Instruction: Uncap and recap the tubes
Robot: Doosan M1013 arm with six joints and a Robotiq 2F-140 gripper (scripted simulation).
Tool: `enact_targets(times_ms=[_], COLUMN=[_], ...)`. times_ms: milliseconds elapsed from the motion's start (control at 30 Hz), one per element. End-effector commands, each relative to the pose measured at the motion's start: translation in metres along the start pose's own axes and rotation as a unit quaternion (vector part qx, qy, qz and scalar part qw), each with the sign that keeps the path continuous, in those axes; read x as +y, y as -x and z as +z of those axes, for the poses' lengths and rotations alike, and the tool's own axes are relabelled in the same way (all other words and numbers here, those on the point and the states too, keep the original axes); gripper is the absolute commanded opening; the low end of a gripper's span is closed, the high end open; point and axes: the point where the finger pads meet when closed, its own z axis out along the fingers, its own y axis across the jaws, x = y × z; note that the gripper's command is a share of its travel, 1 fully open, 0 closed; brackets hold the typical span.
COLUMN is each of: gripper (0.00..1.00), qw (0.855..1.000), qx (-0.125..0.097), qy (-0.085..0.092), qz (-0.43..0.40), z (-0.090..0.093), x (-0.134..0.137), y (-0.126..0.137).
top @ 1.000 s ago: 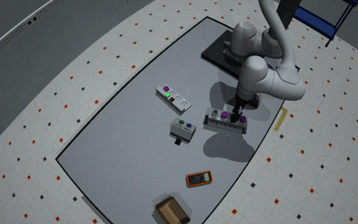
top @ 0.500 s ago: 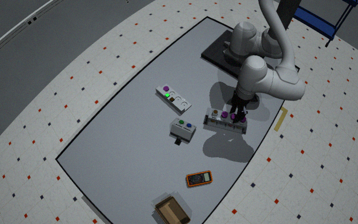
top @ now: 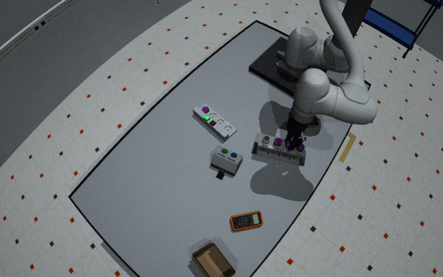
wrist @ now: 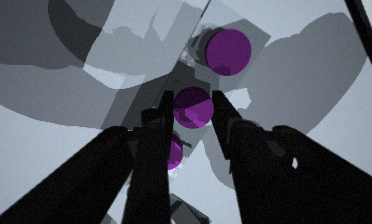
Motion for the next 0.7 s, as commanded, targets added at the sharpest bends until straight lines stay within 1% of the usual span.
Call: enact_targets(times_ms=[0,67,167,233,333,400,500,567,667], gripper=[0.3,0.3,0.3,0.3,0.3,0.3,0.3,0.3,0.3], qw=[1.0,0.999,0.992,0.992,0.98,0.969,0.948,0.93,0.9], qx=[0.0,0.0,0.0,0.0,0.0,0.0,0.0,0.0,0.0], qy=[0.001,0.001,0.001,0.001,0.001,0.001,0.001,0.001,0.001], qz=[0.0,0.05,0.125,0.125,0.199,0.247,0.319,0.366,0.435], z=[-0.0007,-0.0006,-0.0006,-0.0006,-0.0004,-0.0003,-0.0002,-0.0001,-0.0001], x=[0.0004,0.0004,0.0004,0.0004,0.0004,0.0004,0.0004,0.0004,0.0004], y=[0.0001,0.0001,0.0002,0.0002,0.0002,0.0001,0.0001,0.0001,0.0001])
